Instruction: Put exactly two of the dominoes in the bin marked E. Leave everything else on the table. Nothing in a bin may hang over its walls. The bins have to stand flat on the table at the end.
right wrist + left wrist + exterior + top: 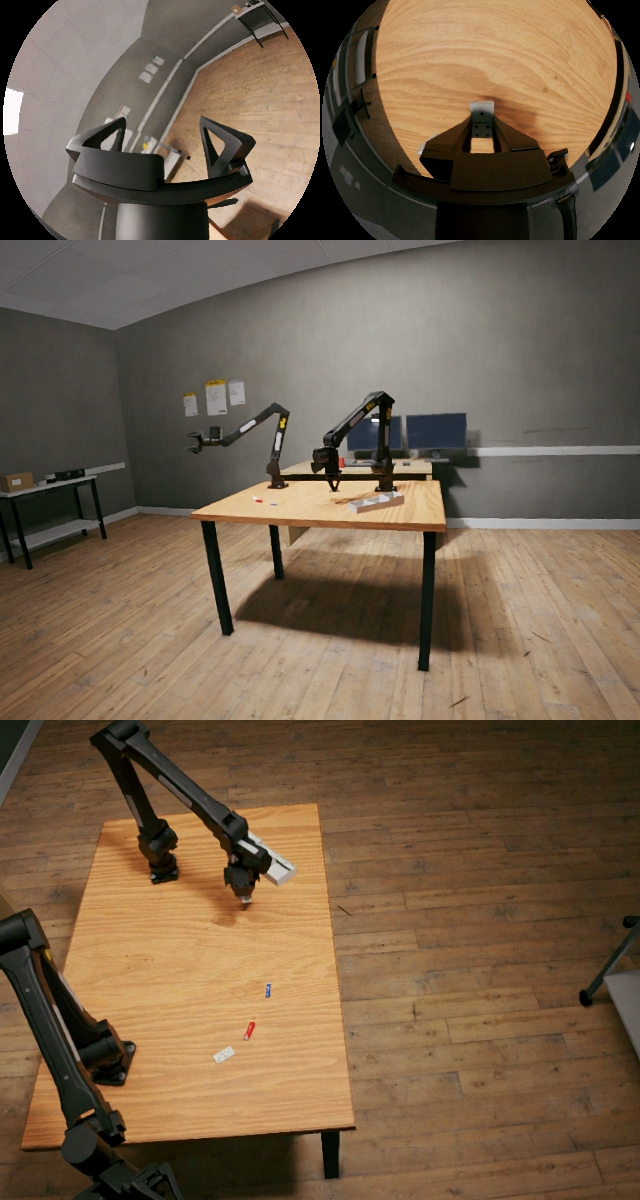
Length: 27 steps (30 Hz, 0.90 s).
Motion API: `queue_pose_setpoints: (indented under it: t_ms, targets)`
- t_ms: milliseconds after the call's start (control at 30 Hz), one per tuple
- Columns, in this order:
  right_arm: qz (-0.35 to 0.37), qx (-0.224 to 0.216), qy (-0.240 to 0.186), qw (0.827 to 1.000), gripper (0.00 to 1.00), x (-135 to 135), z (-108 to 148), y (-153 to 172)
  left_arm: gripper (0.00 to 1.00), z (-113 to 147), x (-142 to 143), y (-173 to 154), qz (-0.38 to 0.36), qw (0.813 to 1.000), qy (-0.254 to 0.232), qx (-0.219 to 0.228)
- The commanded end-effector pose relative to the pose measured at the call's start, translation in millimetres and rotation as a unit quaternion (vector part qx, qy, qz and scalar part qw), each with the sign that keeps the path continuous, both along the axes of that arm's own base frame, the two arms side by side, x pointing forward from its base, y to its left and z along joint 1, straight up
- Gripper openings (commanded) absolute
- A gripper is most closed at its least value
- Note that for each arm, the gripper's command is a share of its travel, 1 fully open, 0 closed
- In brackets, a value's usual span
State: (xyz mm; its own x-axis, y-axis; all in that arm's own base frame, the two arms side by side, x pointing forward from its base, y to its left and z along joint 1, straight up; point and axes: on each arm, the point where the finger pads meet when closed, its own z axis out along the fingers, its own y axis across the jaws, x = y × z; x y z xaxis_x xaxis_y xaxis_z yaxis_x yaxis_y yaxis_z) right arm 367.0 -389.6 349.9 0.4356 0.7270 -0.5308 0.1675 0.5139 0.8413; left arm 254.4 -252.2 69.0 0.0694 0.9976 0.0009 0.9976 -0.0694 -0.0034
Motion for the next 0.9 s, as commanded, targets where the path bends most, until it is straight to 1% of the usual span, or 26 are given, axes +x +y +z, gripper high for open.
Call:
queue_pose_setpoints:
  t_ms: [0,300,333,400,433,467,733,800,833,867]
  targets:
    - [-0.005,-0.008,-0.005,1.0,1.0,-2.8,10.0,-4.5,0.2,15.6,15.4,-18.4,0.003,1.0,-0.014,-0.012]
    - [-0.005,-0.008,-0.005,1.0,1.0,-2.8,10.0,-4.5,0.2,17.3,16.3,-19.2,0.003,1.0,-0.016,-0.014]
    - [-0.005,-0.008,-0.005,1.0,1.0,-2.8,10.0,-4.5,0.2,31.5,15.7,-18.3,0.003,0.999,-0.025,-0.023]
    - [-0.005,-0.008,-0.005,1.0,1.0,-2.8,10.0,-4.5,0.2,33.2,14.9,-18.0,0.003,0.999,-0.025,-0.023]
    - [-0.005,-0.008,-0.005,1.0,1.0,-2.8,10.0,-4.5,0.2,17.8,6.8,5.5,0.001,1.0,-0.009,-0.007]
    - [-0.005,-0.008,-0.005,1.0,1.0,-2.8,10.0,-4.5,0.2,14.0,4.4,14.1,0.001,1.0,-0.007,-0.004]
    - [-0.005,-0.008,-0.005,1.0,1.0,-2.8,10.0,-4.5,0.2,13.1,8.1,61.9,0.001,1.0,-0.006,-0.003]
    - [-0.005,-0.008,-0.005,1.0,1.0,-2.8,10.0,-4.5,0.2,13.1,8.1,61.9,0.001,1.0,-0.006,-0.003]
    - [-0.005,-0.008,-0.005,1.0,1.0,-2.8,10.0,-4.5,0.2,4.3,9.2,67.4,0.001,1.0,0.002,0.002]
    - [-0.005,-0.008,-0.005,1.0,1.0,-2.8,10.0,-4.5,0.2,12.9,10.5,72.7,0.001,1.0,-0.009,-0.005]
